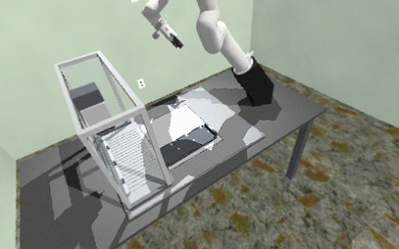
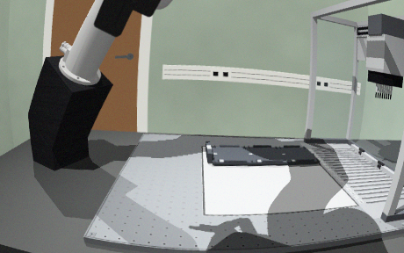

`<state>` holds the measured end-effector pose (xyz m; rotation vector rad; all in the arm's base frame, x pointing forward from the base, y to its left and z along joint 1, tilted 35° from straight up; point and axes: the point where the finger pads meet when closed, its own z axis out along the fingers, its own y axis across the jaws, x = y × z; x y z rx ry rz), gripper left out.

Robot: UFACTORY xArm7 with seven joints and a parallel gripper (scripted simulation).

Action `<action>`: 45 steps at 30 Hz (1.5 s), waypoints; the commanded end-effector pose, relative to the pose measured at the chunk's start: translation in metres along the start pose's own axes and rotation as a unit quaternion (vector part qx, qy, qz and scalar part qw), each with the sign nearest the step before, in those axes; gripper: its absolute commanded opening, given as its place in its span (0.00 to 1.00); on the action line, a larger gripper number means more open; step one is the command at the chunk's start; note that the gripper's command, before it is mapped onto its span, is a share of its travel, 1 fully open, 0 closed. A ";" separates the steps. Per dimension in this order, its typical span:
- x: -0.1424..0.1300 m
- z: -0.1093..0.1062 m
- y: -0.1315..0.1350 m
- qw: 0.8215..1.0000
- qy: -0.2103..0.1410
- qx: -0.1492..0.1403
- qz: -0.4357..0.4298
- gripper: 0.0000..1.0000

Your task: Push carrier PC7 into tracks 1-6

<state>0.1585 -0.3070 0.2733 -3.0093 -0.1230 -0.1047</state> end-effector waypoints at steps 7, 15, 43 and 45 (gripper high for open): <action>0.000 -0.002 0.001 1.000 0.001 -0.002 0.001 1.00; 0.000 -0.002 0.001 1.000 0.001 -0.002 0.001 1.00; 0.087 0.033 0.015 0.979 -0.097 -0.122 -0.134 1.00; 0.097 0.036 0.013 0.971 -0.104 -0.141 -0.160 1.00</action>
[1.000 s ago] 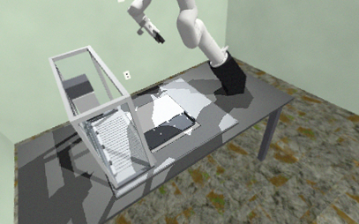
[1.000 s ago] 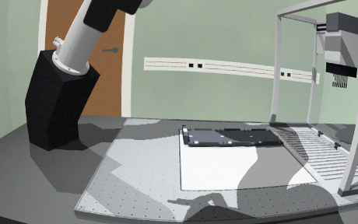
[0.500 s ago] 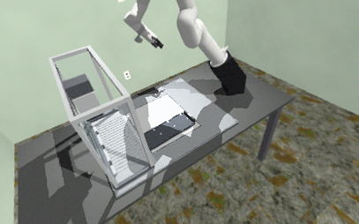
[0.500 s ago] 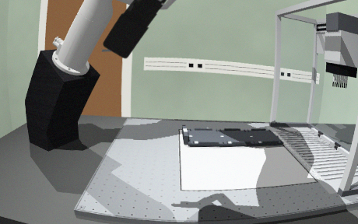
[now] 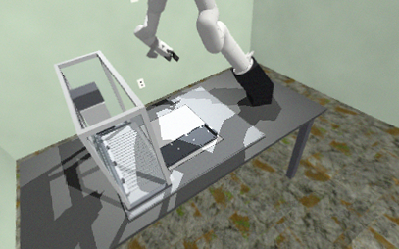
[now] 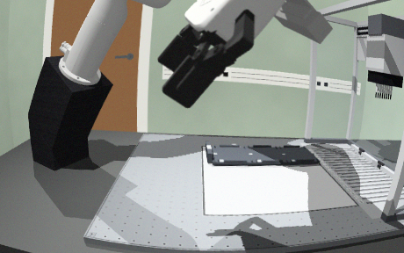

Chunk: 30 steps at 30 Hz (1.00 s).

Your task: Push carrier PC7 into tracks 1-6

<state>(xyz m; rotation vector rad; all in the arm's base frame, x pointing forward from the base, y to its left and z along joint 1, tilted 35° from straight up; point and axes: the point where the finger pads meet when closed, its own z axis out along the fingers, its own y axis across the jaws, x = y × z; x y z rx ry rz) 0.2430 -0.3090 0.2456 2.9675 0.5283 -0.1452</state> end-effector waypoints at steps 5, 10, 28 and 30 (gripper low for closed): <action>0.034 0.002 0.006 0.997 -0.018 -0.052 -0.056 1.00; 0.054 0.003 0.005 0.994 -0.021 -0.072 -0.082 1.00; 0.123 0.004 -0.007 0.974 -0.021 -0.143 -0.176 1.00; 0.132 0.004 -0.009 0.974 -0.021 -0.143 -0.176 1.00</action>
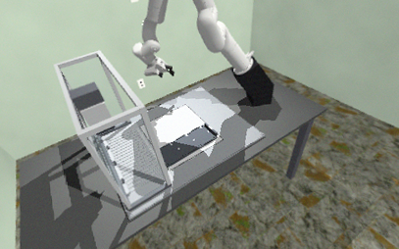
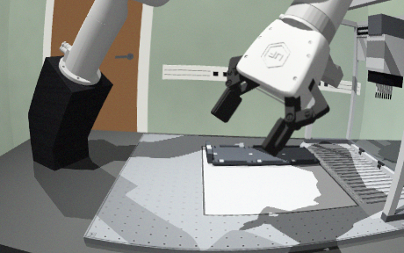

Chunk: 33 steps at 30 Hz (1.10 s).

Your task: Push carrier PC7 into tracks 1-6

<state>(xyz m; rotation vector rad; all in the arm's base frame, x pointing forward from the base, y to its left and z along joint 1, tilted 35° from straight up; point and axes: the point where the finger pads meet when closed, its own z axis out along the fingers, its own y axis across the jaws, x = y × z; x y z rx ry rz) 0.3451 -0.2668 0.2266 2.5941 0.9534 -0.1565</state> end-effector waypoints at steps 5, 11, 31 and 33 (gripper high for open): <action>0.035 -0.003 0.004 0.999 0.006 -0.031 -0.037 1.00; 0.055 -0.006 0.003 0.995 0.013 -0.059 -0.074 1.00; 0.131 -0.017 -0.012 0.984 0.035 -0.102 -0.140 1.00; 0.135 -0.018 -0.013 0.984 0.035 -0.102 -0.140 1.00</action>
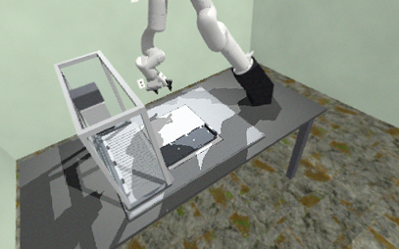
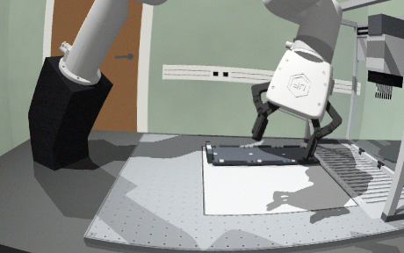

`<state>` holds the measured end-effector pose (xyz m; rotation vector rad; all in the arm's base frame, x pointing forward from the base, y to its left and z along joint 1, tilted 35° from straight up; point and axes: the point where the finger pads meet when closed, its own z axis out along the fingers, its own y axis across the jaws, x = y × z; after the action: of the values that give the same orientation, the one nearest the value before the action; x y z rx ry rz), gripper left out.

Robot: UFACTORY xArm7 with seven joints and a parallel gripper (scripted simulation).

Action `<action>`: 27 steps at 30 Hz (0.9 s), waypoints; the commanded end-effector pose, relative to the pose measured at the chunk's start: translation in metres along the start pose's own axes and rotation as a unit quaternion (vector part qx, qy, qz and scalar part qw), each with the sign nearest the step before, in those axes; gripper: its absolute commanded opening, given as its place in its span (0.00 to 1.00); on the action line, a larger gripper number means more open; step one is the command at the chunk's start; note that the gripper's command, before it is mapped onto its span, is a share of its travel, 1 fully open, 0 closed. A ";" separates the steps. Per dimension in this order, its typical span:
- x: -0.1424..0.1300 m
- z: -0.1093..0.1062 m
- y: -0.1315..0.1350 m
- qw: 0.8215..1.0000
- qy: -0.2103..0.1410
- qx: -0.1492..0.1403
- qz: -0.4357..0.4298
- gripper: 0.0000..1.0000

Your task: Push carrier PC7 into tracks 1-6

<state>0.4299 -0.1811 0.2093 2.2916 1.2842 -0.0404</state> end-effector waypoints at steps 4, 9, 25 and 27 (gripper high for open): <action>0.034 -0.005 0.001 0.998 0.024 -0.037 -0.054 1.00; 0.059 -0.010 -0.001 0.996 0.031 -0.046 -0.068 1.00; 0.119 -0.022 -0.014 0.985 0.070 -0.084 -0.135 1.00; 0.123 -0.023 -0.016 0.985 0.070 -0.084 -0.135 1.00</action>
<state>0.4736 -0.0831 0.1917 2.0193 1.5829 0.1148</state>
